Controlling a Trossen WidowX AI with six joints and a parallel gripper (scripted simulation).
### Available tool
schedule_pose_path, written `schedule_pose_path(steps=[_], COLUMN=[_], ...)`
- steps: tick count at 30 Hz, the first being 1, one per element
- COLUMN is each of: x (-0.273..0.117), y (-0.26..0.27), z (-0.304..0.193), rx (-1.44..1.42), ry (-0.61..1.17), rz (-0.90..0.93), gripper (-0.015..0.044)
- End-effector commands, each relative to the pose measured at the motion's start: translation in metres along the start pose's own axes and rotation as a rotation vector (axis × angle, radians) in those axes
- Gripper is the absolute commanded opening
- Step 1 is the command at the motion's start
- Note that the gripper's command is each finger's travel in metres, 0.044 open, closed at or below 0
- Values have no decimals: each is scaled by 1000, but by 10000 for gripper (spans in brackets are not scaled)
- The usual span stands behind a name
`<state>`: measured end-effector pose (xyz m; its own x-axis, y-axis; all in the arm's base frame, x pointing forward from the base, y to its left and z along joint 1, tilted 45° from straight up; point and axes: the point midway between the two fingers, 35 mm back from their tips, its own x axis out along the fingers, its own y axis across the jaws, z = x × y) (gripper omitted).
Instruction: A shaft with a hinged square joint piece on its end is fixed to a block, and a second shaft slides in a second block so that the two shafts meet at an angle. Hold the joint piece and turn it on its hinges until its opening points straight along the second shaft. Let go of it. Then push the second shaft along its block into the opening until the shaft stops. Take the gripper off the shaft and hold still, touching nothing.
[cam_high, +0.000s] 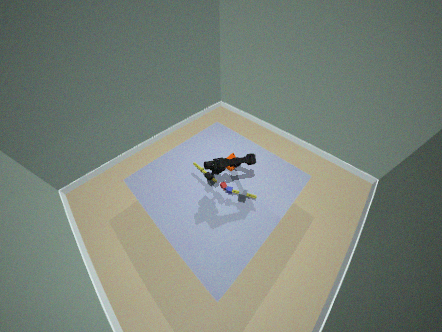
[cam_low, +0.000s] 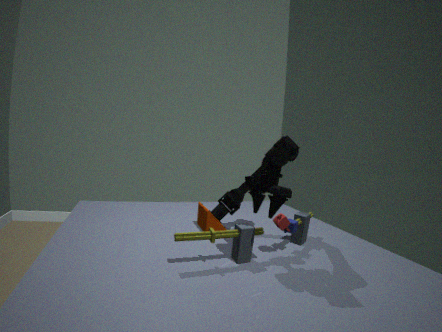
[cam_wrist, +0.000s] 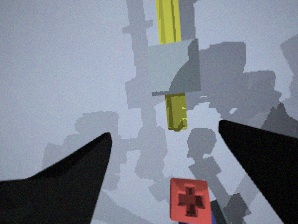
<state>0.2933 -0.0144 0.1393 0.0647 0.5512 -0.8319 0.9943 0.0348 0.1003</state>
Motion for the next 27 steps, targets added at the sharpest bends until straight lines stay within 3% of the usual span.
schedule_pose_path(steps=[1,10,20,27], x=[-4,-9,26,24], y=[-11,-22,-27,-23], z=[-8,-18,-25,-44], rx=[49,93,92,92], ry=[-4,-10,-10,-11], rz=[-84,-163,-163,-163], gripper=[440,440,440,440])
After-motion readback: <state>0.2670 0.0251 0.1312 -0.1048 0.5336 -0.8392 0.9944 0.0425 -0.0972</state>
